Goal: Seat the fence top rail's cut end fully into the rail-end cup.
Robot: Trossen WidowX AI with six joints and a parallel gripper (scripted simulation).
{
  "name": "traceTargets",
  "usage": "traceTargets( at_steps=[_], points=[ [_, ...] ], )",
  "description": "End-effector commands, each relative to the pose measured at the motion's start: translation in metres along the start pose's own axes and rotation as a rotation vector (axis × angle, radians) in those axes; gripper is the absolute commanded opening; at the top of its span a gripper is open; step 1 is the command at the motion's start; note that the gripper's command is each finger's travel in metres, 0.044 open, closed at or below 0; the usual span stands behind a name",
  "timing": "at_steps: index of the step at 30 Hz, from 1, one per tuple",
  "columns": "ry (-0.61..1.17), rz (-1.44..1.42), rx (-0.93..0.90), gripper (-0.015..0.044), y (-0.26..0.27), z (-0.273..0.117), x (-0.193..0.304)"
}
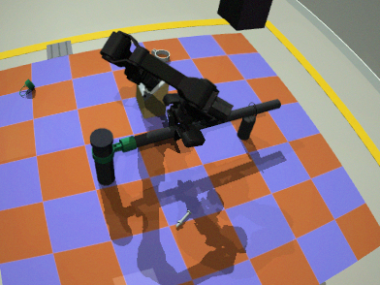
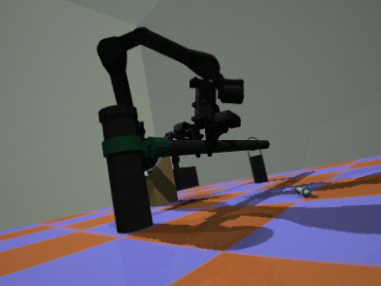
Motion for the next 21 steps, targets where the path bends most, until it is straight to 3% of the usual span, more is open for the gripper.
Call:
traceTargets(
  at_steps=[1,21],
  points=[
    [0.022,-0.004,0.013,0.0,-0.001,-0.003,0.0048],
    [0.014,-0.006,-0.001,0.0,-0.0003,-0.0005,0.0032]
  ],
)
Point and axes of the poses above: the point midway between the two fingers, 35 mm back from their tips, its own z axis out along the fingers, its own y axis across the jaws, x = y × z, the point moved 9 cm from there along -z, back along the fingers, and after that the axes turned 12 degrees about -z, right-handed, at the moved point
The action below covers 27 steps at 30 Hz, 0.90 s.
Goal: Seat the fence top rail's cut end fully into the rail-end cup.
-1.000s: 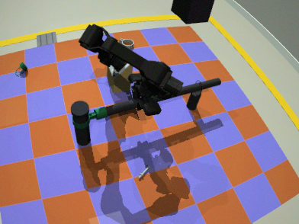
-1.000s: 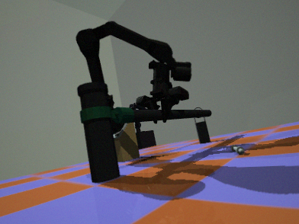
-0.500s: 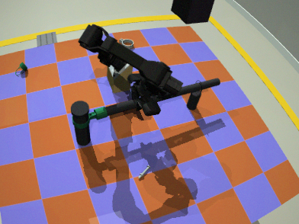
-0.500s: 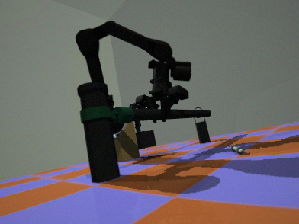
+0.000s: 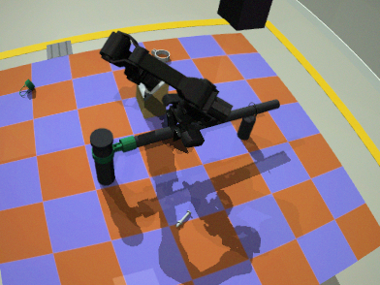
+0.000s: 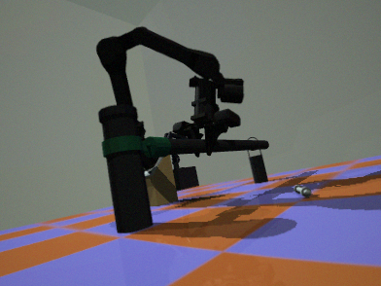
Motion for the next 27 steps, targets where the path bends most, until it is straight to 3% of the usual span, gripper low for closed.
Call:
traceTargets(
  at_steps=[1,27],
  points=[
    [0.0,0.0,0.0,0.0,0.0,0.0,0.001],
    [0.001,0.0,0.0,0.0,-0.002,-0.002,0.022]
  ],
)
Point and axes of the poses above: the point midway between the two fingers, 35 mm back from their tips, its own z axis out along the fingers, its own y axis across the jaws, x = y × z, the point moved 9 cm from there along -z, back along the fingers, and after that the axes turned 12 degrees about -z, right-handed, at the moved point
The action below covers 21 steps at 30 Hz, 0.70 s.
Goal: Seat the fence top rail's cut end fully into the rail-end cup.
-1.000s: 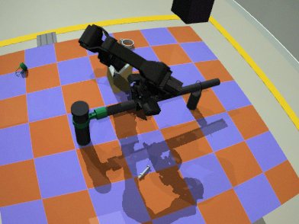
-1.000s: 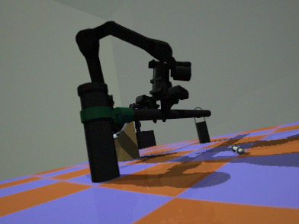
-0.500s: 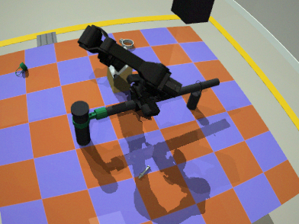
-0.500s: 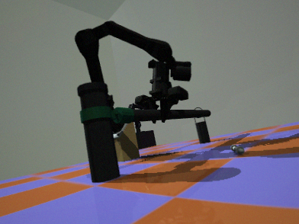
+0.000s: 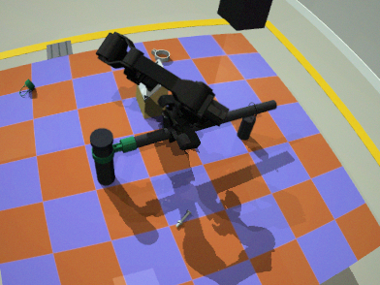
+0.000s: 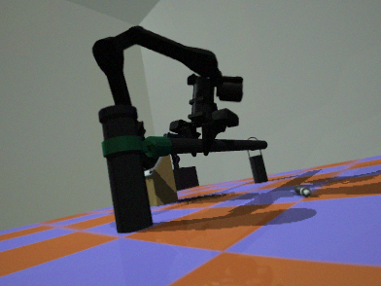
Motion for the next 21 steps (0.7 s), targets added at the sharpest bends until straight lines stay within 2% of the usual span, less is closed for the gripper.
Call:
traceTargets(
  at_steps=[1,21],
  points=[
    [0.005,0.01,0.023,0.0,0.0,-0.005,0.008],
    [0.005,0.01,0.022,0.0,0.006,-0.001,0.021]
  ],
)
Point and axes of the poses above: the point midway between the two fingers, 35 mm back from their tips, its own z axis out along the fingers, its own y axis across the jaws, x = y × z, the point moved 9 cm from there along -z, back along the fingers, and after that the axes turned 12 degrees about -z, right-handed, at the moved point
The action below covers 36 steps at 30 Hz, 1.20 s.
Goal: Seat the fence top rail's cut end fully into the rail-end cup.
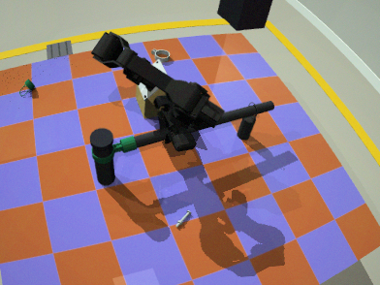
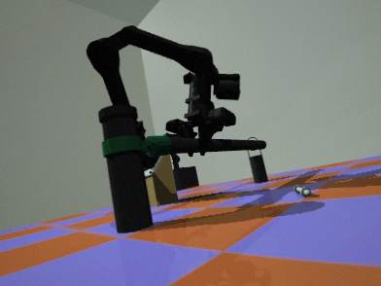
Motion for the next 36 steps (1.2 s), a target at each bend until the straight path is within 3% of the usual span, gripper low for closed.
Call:
traceTargets(
  at_steps=[1,10,27,36],
  points=[
    [0.013,0.007,0.019,0.0,0.003,-0.003,0.007],
    [0.0,0.0,0.0,0.0,0.0,0.0,0.001],
    [-0.005,-0.002,0.002,0.044,-0.001,-0.021,-0.012],
    [-0.003,-0.002,-0.001,0.044,0.0,-0.047,-0.03]
  ],
)
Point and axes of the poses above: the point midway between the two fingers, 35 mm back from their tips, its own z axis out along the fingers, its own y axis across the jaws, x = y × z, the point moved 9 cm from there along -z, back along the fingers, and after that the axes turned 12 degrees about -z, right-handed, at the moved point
